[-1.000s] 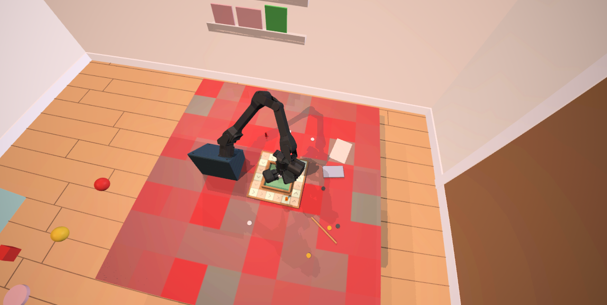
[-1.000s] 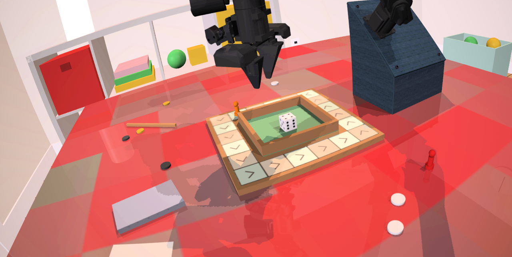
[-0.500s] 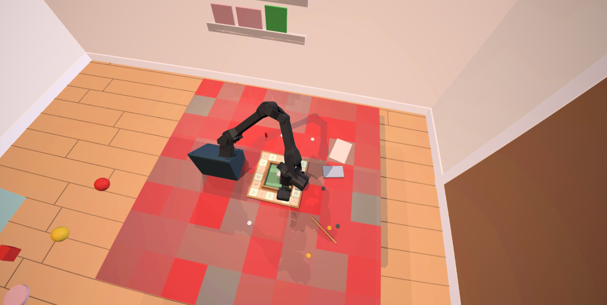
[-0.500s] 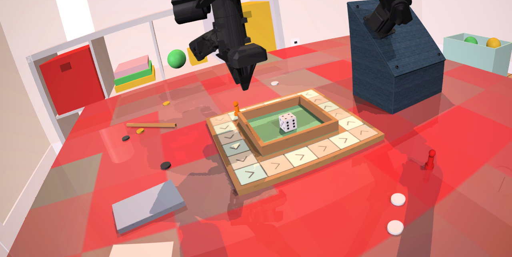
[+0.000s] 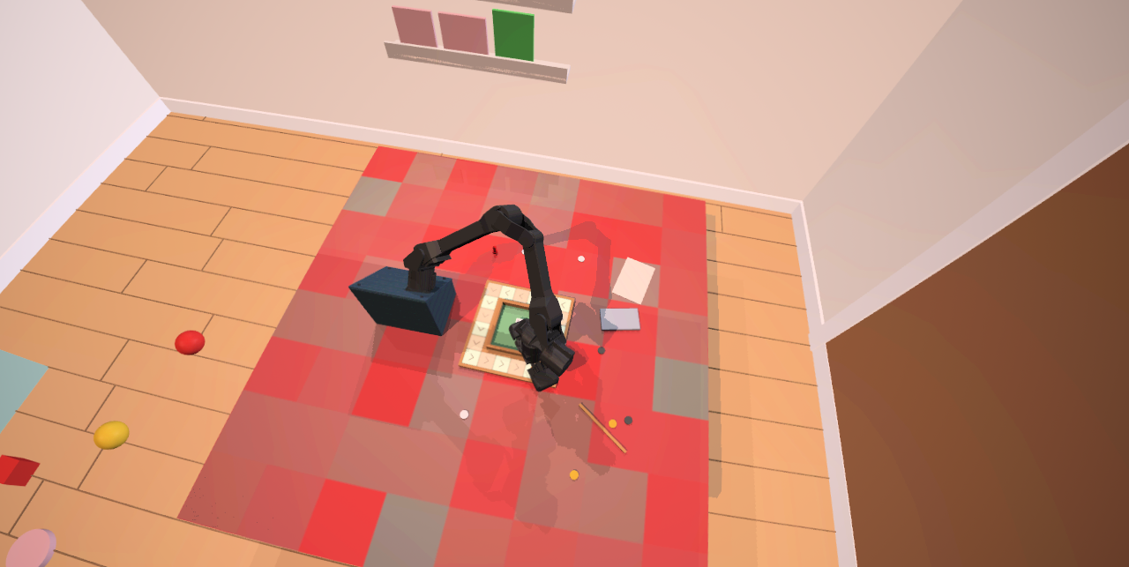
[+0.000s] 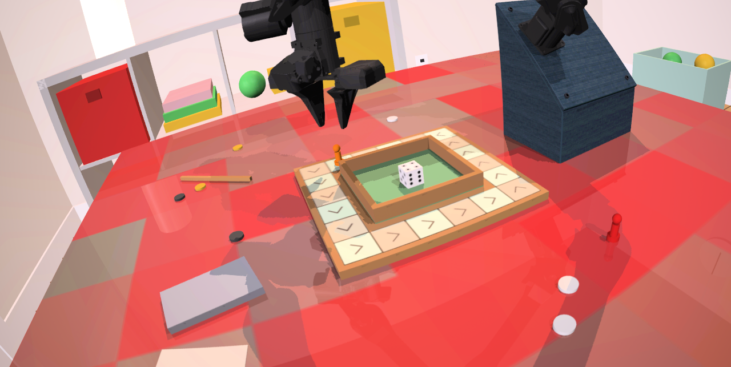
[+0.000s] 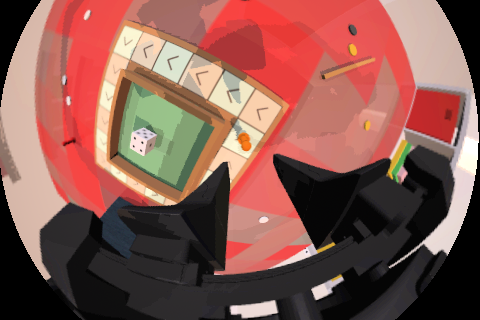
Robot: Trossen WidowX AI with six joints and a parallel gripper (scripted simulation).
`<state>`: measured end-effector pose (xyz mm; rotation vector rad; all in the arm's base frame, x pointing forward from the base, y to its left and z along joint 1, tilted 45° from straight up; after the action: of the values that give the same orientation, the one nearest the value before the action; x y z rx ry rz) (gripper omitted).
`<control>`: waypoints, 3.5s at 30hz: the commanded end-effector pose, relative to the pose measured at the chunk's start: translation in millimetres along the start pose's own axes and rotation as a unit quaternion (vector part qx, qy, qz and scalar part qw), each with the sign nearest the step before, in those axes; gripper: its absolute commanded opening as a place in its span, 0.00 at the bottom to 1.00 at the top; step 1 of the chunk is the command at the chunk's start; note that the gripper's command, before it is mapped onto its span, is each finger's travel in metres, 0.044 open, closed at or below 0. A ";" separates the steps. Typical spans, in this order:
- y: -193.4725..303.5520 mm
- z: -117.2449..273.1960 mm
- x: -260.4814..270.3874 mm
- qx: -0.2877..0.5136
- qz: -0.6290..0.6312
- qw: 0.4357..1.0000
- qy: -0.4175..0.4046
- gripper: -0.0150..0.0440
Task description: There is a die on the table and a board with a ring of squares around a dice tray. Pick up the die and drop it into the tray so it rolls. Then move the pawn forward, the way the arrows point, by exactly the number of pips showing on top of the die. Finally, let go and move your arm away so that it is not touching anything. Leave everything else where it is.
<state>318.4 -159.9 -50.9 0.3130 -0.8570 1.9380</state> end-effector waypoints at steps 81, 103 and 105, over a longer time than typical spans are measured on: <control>-69.2 32.0 33.4 0.002 0.005 1.000 0.007 0.25; -118.0 -35.9 77.5 -0.005 0.007 1.000 -0.004 0.25; -117.9 -40.3 77.7 -0.005 0.007 1.000 -0.004 0.25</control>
<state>385.3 -53.7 21.1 0.2949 -0.8766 1.9480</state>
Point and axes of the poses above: the point midway between the two fingers, 35 mm back from their tips, its own z axis back along the fingers, its own x axis across the jaws, y = z × x, the point moved 10 cm from there along z, back along the fingers, and after that the axes turned 1 degree about z, right-handed, at the moved point
